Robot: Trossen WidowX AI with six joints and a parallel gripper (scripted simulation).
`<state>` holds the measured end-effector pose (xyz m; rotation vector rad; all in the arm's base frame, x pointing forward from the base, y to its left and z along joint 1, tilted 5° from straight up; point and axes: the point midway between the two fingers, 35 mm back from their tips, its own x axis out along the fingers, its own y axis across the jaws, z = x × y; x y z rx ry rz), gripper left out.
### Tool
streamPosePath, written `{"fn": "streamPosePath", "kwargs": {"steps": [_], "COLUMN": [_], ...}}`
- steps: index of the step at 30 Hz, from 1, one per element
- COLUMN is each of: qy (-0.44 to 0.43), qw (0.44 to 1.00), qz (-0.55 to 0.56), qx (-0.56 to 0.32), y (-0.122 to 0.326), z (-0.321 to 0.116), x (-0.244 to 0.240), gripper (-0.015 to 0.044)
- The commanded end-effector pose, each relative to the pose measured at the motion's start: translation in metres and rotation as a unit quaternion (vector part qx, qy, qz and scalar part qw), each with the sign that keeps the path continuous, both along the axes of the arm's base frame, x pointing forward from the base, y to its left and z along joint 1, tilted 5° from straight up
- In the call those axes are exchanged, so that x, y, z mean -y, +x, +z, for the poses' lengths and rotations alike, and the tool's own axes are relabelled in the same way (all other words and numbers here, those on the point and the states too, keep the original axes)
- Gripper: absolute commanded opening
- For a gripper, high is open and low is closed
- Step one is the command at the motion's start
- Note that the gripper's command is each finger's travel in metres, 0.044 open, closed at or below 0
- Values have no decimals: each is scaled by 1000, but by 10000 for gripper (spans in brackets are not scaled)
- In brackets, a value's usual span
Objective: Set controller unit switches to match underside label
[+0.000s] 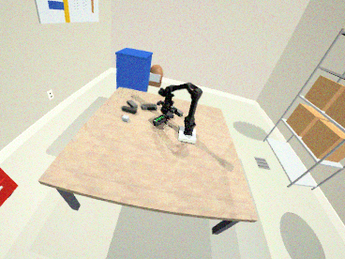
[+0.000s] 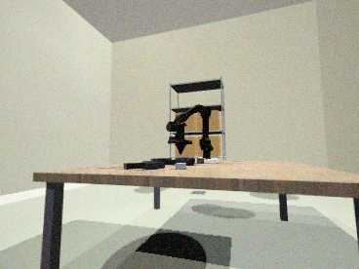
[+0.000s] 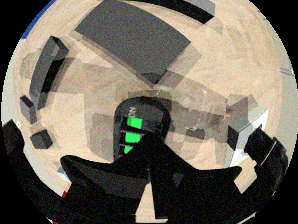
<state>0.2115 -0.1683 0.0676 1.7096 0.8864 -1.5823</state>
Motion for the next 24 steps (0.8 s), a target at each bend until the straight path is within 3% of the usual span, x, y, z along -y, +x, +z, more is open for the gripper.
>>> {"fn": "streamPosePath", "kwargs": {"steps": [1,24], "qy": [3,2], "qw": [1000,1000], "qz": [-3,-4], "qx": [1,2], "y": [0,1], "z": [-7,-30], "x": [-1,-3], "gripper": [0,0]}}
